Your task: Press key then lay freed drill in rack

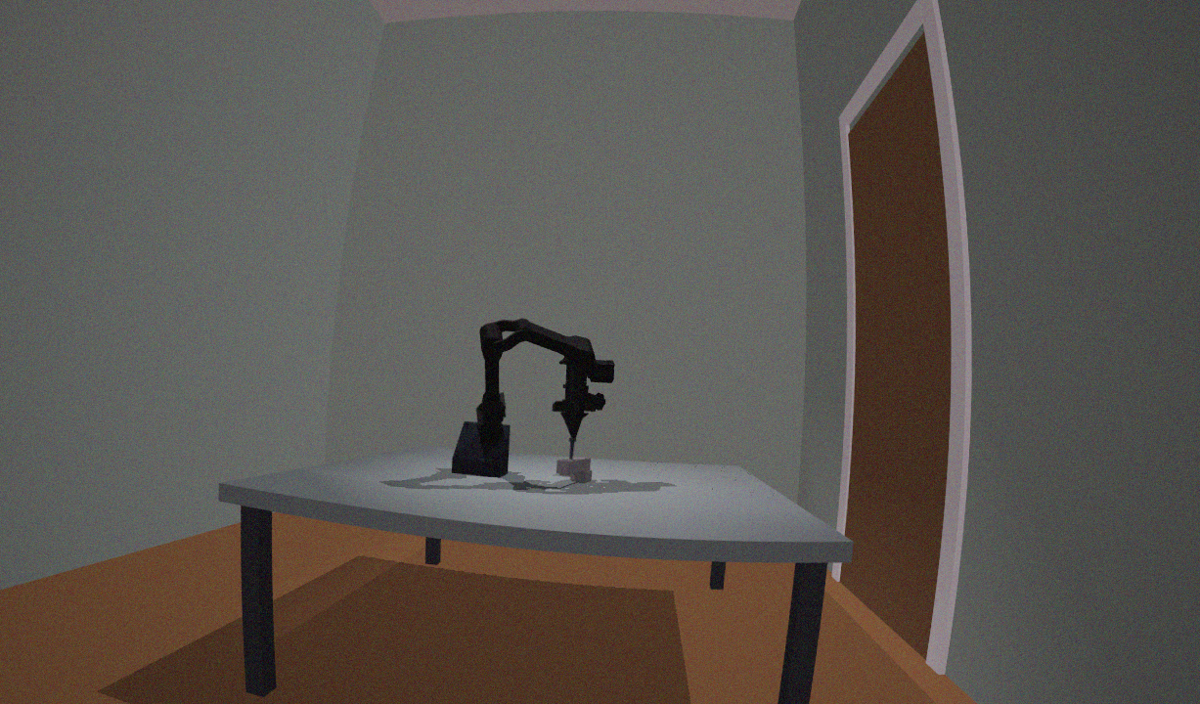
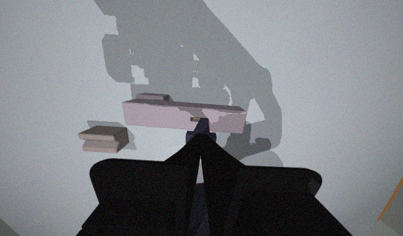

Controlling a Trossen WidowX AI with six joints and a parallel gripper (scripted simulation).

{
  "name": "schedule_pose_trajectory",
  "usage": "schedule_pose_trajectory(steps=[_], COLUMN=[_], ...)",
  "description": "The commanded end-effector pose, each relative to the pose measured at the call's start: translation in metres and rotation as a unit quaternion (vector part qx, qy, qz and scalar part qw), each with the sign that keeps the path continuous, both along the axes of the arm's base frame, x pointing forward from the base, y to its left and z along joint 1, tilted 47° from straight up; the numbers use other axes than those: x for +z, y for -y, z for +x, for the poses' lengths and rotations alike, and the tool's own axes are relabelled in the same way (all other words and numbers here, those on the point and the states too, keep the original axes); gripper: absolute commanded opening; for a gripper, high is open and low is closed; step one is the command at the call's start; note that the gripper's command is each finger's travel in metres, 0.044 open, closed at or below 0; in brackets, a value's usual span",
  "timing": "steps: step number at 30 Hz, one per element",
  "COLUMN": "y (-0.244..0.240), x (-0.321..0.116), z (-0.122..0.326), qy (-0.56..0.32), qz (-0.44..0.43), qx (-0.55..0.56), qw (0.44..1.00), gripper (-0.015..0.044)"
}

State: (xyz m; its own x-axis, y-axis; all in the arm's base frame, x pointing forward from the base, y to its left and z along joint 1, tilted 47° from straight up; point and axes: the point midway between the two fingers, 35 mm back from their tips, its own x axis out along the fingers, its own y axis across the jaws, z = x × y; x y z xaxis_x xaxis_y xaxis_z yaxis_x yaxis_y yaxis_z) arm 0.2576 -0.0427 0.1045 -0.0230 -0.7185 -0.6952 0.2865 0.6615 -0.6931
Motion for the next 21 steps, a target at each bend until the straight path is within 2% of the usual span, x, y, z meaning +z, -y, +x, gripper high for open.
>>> schedule_pose_trajectory(steps=[1, 21], y=[0.0025, 0.0002], x=[-0.0022, -0.0031], z=[-0.0047, -0.0108], qy=[-0.008, -0.008], qz=[-0.004, -0.004], qx=[-0.002, -0.002], qw=[1.000, 1.000], gripper=[0.0000, 0.0000])
